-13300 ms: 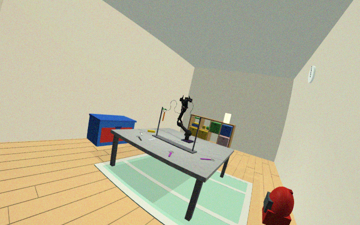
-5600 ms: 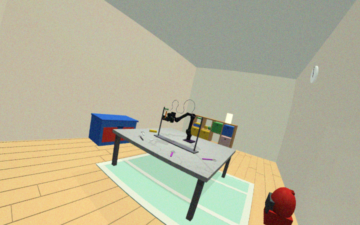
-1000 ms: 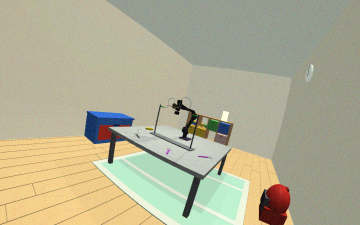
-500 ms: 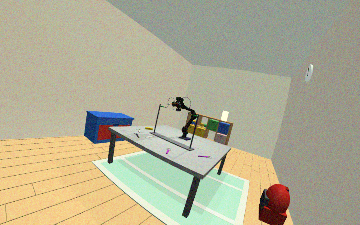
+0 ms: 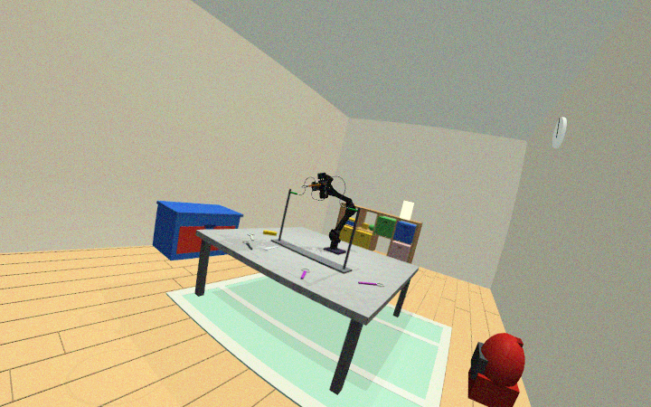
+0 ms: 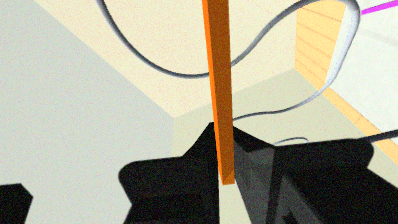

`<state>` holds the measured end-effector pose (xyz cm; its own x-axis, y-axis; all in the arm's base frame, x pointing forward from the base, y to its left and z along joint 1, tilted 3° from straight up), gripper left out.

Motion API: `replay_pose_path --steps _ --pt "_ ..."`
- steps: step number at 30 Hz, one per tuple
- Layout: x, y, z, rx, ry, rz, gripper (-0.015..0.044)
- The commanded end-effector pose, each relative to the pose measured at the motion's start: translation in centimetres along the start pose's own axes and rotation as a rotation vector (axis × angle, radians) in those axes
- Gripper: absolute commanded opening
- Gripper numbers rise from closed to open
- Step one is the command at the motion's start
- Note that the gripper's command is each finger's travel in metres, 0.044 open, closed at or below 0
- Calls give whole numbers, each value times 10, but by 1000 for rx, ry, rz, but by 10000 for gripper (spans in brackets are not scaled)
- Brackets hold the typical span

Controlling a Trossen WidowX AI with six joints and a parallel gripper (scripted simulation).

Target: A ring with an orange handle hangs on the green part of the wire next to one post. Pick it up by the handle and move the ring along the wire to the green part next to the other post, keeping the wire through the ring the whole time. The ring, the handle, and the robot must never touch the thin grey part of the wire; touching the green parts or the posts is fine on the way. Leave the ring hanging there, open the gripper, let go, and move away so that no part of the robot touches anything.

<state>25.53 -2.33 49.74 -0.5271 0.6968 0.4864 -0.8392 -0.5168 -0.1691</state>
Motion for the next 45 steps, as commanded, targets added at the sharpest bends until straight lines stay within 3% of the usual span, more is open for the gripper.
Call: replay_pose_path --steps 1,45 --pt "-2 0 3 15 18 -5 -150" --pt "-17 4 -18 421 712 -137 -150"
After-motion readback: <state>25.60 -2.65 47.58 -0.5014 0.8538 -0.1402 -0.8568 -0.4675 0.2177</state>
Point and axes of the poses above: the point midway between the two fingers, 35 mm back from their tips, its own y axis back along the fingers, its own z axis across the jaws, x = y × z, the point moved 4 cm from there along y, back along the fingers, and after that the axes turned 14 degrees about -y, right-handed, at the moved point
